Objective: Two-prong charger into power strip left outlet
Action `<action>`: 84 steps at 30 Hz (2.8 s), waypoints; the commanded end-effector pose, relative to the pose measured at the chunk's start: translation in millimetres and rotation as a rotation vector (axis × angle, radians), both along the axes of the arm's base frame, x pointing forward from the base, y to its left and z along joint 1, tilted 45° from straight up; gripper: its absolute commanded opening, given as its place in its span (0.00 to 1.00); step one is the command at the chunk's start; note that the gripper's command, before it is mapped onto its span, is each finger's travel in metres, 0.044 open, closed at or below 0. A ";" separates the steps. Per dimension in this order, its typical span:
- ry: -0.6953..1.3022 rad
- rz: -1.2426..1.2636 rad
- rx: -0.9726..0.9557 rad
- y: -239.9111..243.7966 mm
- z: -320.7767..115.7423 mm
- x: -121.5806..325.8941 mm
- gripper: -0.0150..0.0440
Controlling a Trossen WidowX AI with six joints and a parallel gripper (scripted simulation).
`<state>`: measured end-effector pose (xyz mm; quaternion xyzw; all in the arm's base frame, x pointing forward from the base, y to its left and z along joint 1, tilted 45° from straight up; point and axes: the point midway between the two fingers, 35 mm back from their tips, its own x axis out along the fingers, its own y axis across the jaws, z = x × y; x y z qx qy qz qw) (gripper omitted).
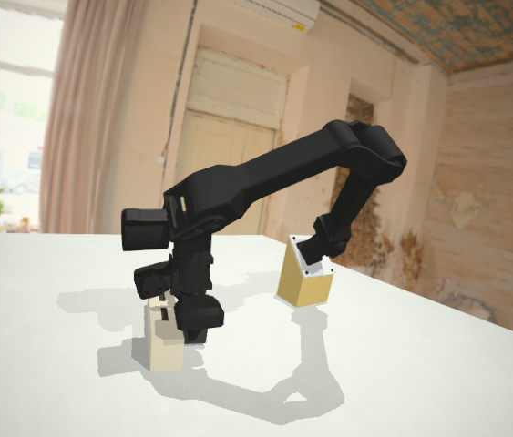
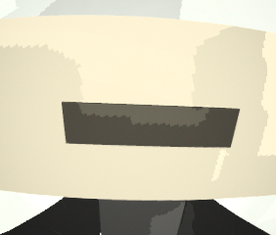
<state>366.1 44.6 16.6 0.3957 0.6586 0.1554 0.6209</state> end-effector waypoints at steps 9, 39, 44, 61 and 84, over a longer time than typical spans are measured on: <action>-0.027 -0.002 -0.004 0.6 0.3 5.1 0.25; -0.005 -0.001 -0.001 0.1 -0.1 -0.3 0.83; -0.006 -0.001 -0.001 0.2 -0.1 -0.6 1.00; -0.014 -0.001 -0.002 1.9 0.5 -5.1 1.00; -0.026 -0.002 -0.004 4.2 1.1 -11.6 1.00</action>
